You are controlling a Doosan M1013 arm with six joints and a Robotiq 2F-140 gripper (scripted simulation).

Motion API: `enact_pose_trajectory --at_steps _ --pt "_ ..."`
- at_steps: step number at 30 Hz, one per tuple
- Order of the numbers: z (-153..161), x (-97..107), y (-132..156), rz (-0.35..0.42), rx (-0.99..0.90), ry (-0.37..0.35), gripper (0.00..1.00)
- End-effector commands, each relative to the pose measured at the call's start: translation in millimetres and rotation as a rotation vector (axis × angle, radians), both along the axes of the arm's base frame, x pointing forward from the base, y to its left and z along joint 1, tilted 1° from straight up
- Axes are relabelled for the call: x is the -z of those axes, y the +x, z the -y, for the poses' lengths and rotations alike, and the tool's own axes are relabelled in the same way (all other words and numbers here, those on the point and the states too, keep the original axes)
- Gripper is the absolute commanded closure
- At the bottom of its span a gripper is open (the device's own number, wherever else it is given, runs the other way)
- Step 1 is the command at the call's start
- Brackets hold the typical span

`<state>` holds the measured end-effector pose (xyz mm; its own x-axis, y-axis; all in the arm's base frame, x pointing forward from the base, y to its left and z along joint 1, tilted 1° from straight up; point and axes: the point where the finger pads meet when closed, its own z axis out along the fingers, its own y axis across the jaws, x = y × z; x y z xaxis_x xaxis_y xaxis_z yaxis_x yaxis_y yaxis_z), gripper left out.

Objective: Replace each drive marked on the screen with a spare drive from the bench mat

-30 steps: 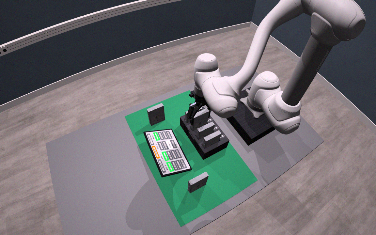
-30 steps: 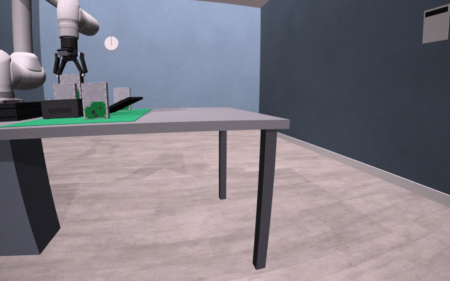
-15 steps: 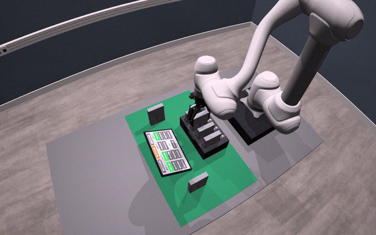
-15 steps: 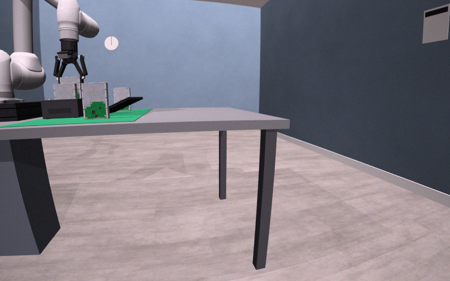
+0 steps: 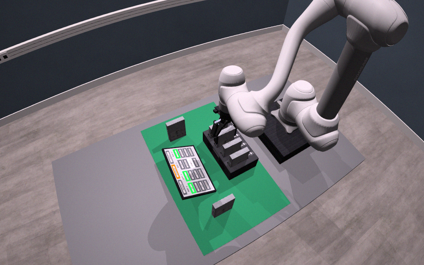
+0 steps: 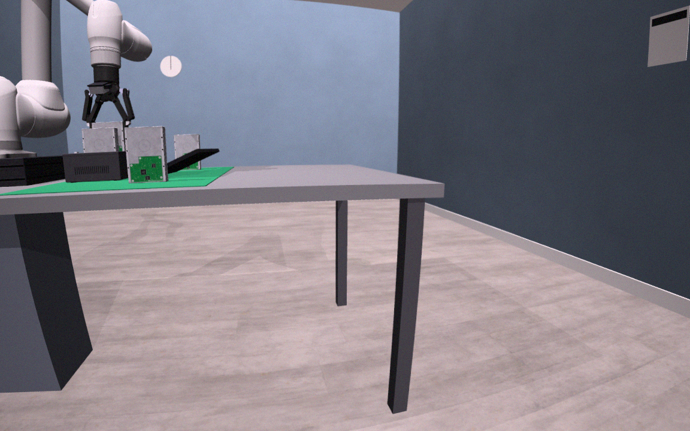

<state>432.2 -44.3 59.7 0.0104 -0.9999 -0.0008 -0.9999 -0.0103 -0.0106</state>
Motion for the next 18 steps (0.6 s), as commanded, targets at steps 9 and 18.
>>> enact_pose_trajectory --at_steps 9,18 --pt "0 9 1 0.001 0.0 0.0 0.9" --pt "0 14 1 0.001 0.0 0.0 0.9"
